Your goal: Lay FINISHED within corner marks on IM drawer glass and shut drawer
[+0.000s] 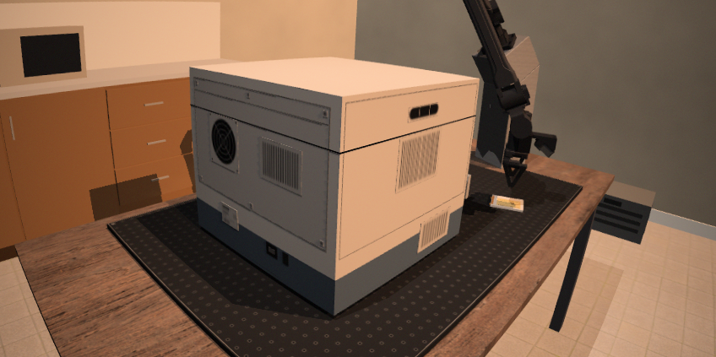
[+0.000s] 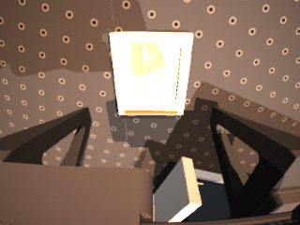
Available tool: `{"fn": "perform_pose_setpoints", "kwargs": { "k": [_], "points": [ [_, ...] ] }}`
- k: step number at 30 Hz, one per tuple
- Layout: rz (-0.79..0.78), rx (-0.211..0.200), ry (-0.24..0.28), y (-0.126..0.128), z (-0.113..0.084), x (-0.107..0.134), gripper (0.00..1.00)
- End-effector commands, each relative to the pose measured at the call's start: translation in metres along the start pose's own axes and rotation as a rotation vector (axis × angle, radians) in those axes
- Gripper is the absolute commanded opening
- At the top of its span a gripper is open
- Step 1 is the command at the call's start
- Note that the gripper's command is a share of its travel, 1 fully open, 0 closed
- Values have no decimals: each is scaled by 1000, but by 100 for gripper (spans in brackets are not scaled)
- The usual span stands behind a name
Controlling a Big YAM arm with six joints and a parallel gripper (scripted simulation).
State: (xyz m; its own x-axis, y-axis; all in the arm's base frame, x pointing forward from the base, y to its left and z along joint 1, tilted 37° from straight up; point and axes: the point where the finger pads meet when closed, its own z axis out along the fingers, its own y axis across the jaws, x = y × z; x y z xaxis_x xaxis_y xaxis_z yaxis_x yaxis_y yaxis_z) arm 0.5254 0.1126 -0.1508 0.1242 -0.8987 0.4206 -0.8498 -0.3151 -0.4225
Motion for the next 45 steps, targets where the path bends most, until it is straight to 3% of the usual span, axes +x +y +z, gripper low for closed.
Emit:
{"fn": "perform_pose_setpoints", "kwargs": {
  "k": [1, 32, 45],
  "points": [
    [15, 7, 10, -4, 2, 10, 100],
    [15, 7, 10, -4, 2, 10, 100],
    [6, -1, 6, 1, 23, 7, 100]
  ]
}}
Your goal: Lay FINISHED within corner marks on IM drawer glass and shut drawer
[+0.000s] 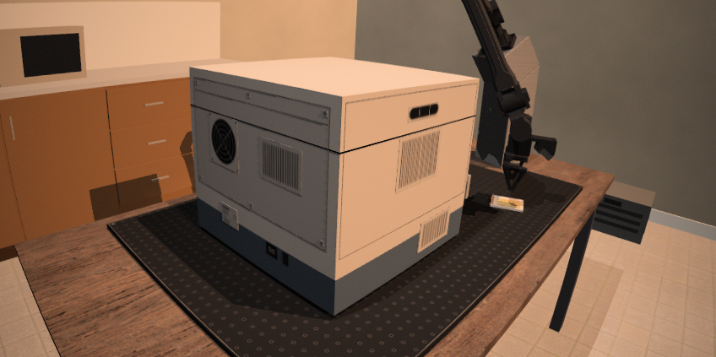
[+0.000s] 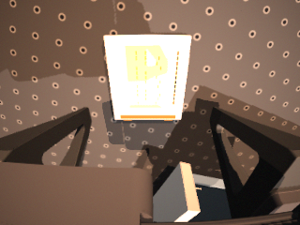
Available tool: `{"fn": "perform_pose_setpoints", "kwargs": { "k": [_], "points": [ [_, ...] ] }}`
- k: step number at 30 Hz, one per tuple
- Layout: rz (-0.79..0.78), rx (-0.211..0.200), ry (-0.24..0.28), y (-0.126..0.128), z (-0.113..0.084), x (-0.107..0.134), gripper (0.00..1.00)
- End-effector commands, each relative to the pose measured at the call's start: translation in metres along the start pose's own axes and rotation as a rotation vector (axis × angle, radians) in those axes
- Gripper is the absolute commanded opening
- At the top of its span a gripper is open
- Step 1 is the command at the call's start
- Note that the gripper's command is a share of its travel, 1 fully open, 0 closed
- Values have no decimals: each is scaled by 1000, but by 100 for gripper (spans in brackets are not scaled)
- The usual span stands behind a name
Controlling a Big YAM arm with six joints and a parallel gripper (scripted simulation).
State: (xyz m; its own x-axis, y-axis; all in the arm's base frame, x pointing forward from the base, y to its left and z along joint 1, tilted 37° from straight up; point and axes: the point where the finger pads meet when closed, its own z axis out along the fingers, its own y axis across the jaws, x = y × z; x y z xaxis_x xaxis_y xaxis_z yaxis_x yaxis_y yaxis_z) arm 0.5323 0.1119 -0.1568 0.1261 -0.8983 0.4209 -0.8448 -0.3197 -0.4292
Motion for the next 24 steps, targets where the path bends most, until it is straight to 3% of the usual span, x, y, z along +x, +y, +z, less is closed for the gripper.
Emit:
{"fn": "perform_pose_setpoints", "kwargs": {
  "k": [1, 24],
  "points": [
    [8, -11, 7, 4, 16, 8, 100],
    [7, -11, 7, 5, 44, 8, 100]
  ]
}}
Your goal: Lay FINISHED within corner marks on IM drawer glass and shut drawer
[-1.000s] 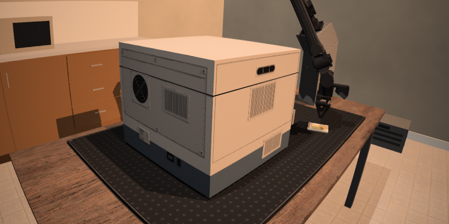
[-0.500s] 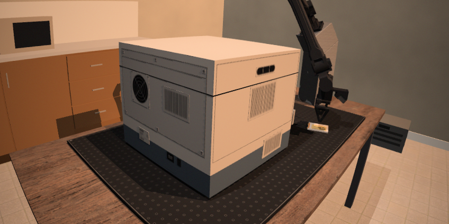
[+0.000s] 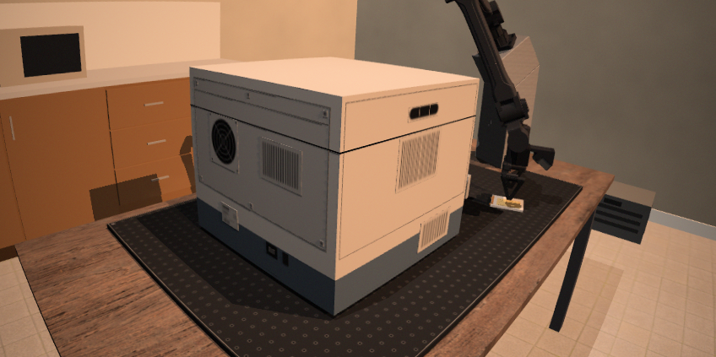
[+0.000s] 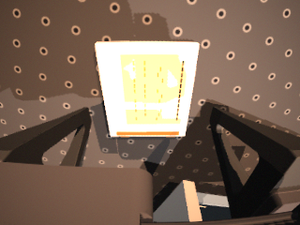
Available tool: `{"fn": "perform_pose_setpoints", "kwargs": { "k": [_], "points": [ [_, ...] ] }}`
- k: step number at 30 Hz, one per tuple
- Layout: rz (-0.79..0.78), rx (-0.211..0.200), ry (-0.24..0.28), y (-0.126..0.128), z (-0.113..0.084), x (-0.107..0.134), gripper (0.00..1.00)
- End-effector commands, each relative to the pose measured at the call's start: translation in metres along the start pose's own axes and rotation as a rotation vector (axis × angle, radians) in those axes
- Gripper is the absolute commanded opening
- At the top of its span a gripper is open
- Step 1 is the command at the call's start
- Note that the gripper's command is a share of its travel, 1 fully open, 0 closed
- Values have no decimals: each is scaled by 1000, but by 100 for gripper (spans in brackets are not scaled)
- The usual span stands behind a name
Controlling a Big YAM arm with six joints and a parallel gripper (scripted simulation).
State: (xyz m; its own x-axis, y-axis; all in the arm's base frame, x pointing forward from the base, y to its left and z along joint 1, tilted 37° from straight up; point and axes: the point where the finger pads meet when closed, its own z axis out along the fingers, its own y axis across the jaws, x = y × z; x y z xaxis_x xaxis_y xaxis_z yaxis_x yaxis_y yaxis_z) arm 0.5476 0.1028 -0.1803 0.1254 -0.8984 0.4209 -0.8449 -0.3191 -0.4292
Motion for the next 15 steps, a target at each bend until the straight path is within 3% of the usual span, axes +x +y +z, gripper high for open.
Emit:
{"fn": "perform_pose_setpoints", "kwargs": {
  "k": [1, 15],
  "points": [
    [6, -11, 7, 5, 16, 8, 100],
    [6, -12, 7, 6, 32, 8, 100]
  ]
}}
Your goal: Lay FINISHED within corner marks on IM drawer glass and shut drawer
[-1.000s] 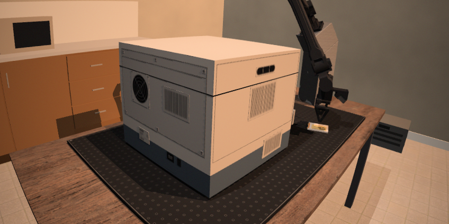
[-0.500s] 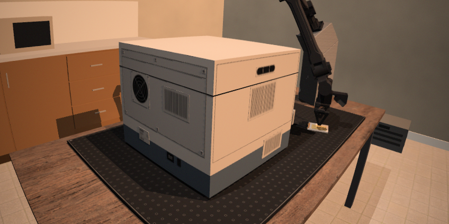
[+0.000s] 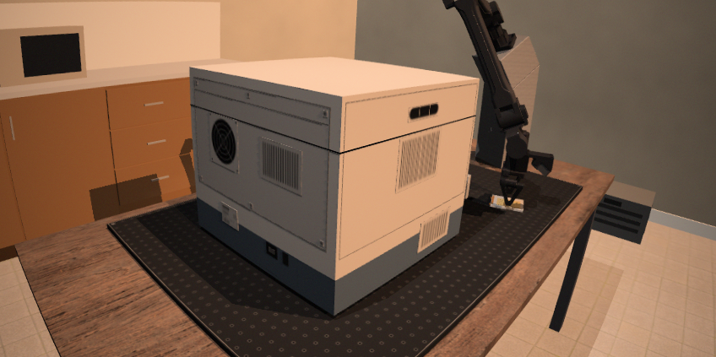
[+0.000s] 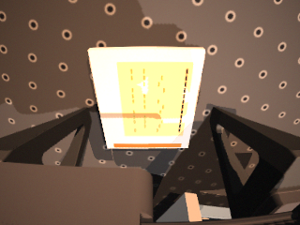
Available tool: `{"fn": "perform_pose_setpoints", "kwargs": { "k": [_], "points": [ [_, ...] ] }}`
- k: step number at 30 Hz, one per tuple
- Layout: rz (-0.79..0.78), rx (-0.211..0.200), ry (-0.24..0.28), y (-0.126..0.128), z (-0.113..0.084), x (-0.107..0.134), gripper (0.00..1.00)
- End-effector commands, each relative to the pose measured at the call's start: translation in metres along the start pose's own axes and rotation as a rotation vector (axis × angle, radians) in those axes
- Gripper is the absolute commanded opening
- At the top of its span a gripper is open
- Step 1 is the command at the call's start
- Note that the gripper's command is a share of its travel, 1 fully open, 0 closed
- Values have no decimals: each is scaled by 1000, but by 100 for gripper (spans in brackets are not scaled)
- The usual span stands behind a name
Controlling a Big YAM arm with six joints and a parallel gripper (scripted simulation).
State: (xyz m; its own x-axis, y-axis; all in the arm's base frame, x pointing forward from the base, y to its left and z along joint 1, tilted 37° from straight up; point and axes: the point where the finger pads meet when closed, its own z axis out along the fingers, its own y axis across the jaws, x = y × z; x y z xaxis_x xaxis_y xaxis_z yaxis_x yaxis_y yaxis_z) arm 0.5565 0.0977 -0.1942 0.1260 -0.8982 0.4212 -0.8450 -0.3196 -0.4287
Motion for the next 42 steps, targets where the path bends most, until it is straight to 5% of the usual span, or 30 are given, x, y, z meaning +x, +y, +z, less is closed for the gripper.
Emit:
{"fn": "perform_pose_setpoints", "kwargs": {
  "k": [1, 42],
  "points": [
    [7, -12, 7, 6, 16, 8, 100],
    [10, -16, 7, 7, 23, 8, 100]
  ]
}}
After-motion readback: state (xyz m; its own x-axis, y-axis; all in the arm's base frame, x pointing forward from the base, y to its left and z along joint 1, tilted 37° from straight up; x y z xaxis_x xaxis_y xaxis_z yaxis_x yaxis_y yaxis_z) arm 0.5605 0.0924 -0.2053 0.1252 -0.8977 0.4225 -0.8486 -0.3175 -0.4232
